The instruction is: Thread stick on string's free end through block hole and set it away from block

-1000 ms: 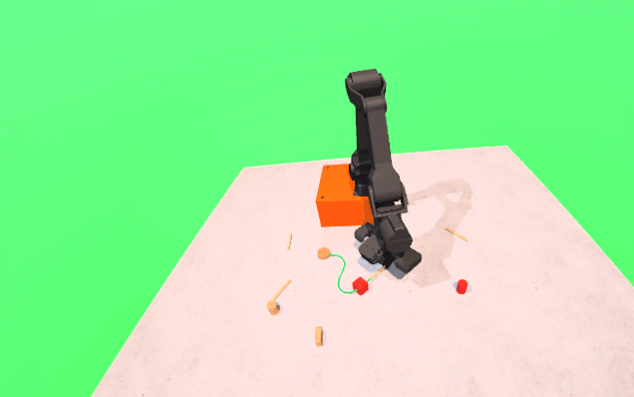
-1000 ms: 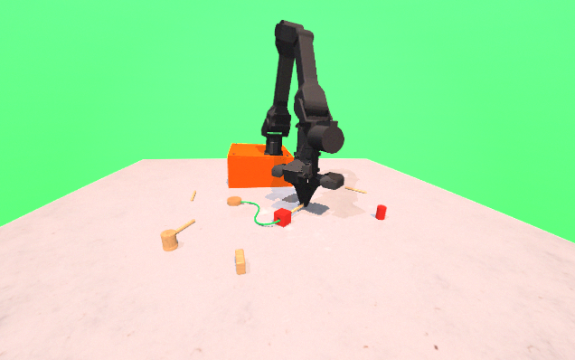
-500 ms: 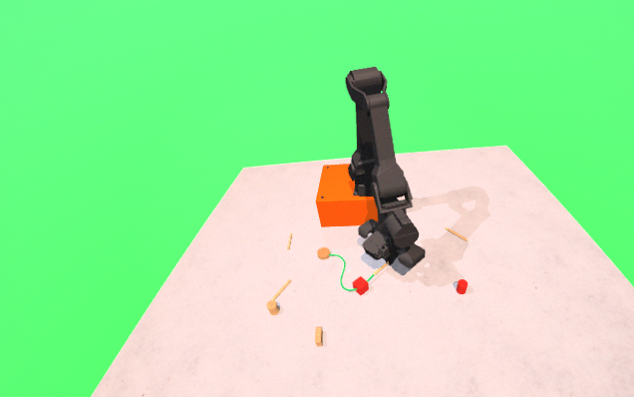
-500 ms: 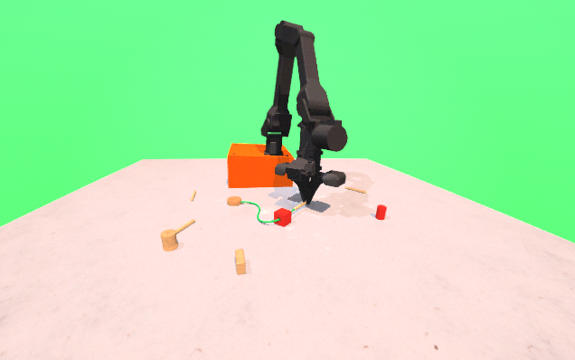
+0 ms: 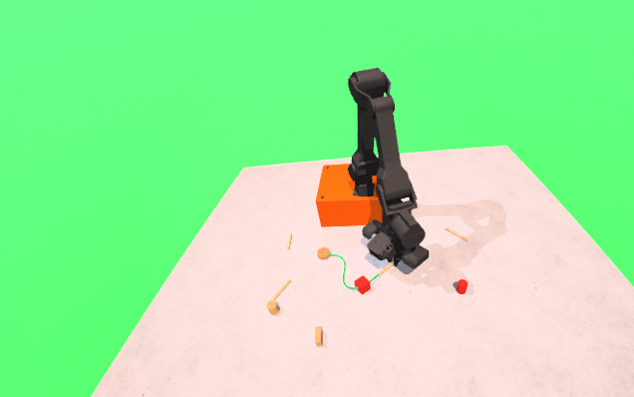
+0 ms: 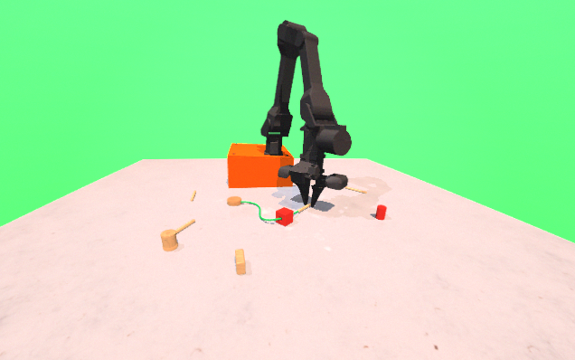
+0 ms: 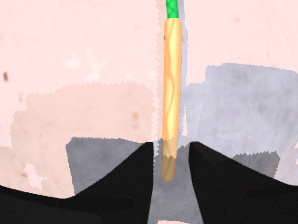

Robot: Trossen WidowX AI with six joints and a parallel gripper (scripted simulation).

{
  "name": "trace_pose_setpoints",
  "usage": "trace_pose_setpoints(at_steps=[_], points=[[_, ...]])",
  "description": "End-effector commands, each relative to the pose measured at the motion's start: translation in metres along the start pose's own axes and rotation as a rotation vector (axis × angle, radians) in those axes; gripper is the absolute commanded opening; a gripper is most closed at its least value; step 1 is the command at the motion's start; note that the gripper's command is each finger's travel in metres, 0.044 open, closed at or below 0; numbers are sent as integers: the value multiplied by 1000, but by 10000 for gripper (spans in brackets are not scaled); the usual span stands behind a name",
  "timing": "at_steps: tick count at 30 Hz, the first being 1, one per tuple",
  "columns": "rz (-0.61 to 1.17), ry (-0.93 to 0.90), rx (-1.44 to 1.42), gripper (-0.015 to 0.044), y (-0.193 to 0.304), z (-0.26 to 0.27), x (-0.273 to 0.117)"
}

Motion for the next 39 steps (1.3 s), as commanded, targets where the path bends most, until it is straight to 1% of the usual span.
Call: trace_pose_setpoints(at_steps=[1,2,6,8,14,15,20,21,23,25,39], points=[[-2,7,0,184,-1,-1,-2],[-2,6,0,210,-1,0,-8],[-1,1,0,210,-3,4,-60],[0,-1,0,210,-3,2,-78],[0,-1,0,210,-3,1,-81],[-3,-4,3,236,-3,3,-75],[-3,-4,3,368,-3,3,-75],[-3,-4,3,394,-4,3,-78],[-2,-2,3,440,-4,3,-96],[-2,-1,3,440,-4,3,-106],[-3,-4,4,440,-4,3,-102]])
Point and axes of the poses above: the point midway between the two fingers, 35 mm back from their tips, its own x axis out along the fingers, its own z axis across the jaws, y = z × x, the point moved 1 cm from there along -x, back along the fingers, and after that the axes turned 4 degrees about x, right-handed, at the moved point
